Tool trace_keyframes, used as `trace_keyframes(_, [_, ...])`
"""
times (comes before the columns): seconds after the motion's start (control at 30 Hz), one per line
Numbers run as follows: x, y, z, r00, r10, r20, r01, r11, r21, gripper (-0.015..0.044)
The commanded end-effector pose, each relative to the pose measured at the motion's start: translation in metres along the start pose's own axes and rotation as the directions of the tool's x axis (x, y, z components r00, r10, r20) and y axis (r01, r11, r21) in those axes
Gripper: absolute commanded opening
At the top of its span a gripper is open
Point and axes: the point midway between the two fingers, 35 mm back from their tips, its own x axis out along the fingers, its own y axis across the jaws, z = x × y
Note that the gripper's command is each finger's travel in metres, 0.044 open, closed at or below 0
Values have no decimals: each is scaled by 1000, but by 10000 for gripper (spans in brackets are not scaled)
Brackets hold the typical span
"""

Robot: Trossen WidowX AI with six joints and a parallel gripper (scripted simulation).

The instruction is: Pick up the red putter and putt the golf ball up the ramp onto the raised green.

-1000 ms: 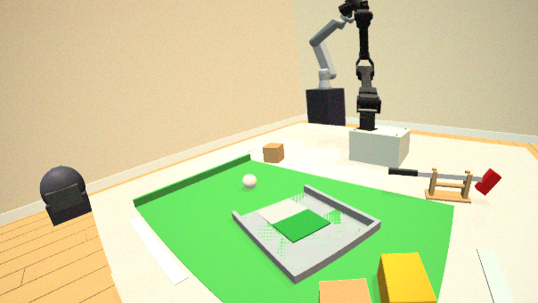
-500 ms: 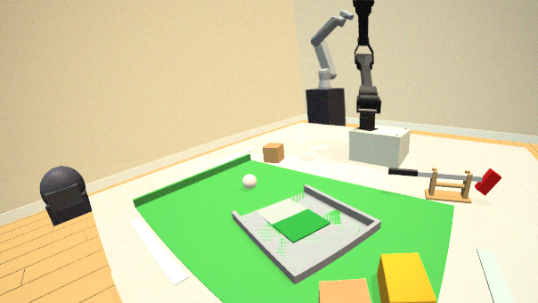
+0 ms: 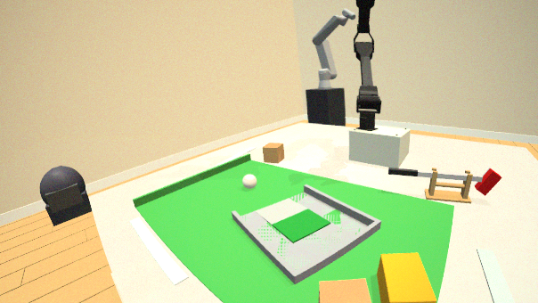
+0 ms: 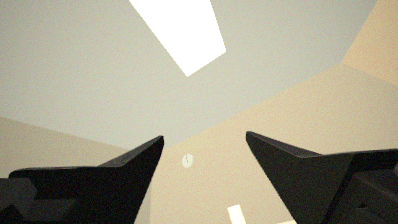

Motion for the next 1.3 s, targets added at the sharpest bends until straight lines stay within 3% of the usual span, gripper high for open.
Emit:
trace_keyframes(0.0, [5,-3,-76,978,11,-207,-40,989,-140,440])
trace_keyframes(0.33, [-31,-16,-244,763,11,-647,-294,896,-332,440])
trace_keyframes(0.53, [-81,-25,-331,538,10,-843,-510,800,-316,440])
trace_keyframes(0.73, [-149,-35,-401,260,10,-966,-705,685,-182,440])
trace_keyframes(1.0, [-264,-48,-464,-181,12,-983,-842,515,162,440])
trace_keyframes(1.27, [-390,-58,-478,-611,42,-791,-737,334,587,440])
